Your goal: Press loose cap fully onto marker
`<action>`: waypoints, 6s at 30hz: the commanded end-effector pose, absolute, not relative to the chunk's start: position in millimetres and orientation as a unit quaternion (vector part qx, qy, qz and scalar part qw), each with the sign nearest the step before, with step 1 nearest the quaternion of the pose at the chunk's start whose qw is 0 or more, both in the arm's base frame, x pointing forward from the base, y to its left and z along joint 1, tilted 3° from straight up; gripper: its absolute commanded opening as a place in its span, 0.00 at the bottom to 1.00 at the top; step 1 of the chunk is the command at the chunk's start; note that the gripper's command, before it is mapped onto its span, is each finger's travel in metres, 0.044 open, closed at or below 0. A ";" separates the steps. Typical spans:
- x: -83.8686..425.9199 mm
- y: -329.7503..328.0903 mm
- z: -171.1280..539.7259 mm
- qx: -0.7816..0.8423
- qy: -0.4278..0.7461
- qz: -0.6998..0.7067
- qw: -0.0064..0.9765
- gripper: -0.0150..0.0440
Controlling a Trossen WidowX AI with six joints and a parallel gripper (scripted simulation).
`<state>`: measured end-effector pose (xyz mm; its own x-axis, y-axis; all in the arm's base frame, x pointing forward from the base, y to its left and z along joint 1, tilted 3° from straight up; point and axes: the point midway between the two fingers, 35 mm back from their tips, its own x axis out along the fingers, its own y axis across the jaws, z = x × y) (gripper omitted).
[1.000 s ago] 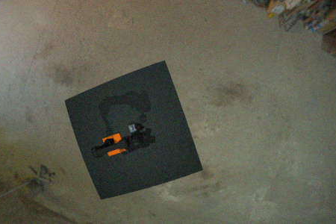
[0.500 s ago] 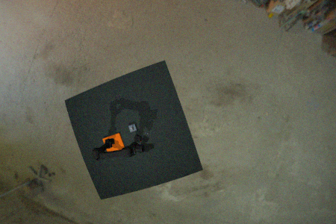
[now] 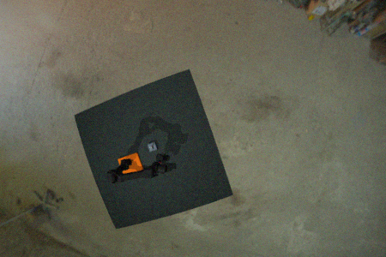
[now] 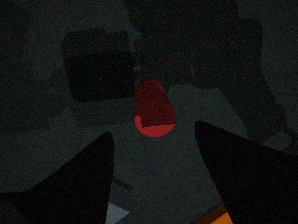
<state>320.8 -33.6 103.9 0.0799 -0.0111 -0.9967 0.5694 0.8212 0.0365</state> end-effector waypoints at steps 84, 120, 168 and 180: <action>313.1 4.3 121.0 0.213 0.649 -0.207 0.700 0.25; 263.9 108.5 152.7 0.216 0.651 -0.204 0.699 0.25; 267.0 109.8 91.0 0.216 0.651 -0.205 0.699 0.25; 266.9 109.8 90.9 0.216 0.651 -0.205 0.699 0.25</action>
<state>266.7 110.2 91.6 0.0681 -0.0015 -0.9977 0.5641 0.8249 0.0373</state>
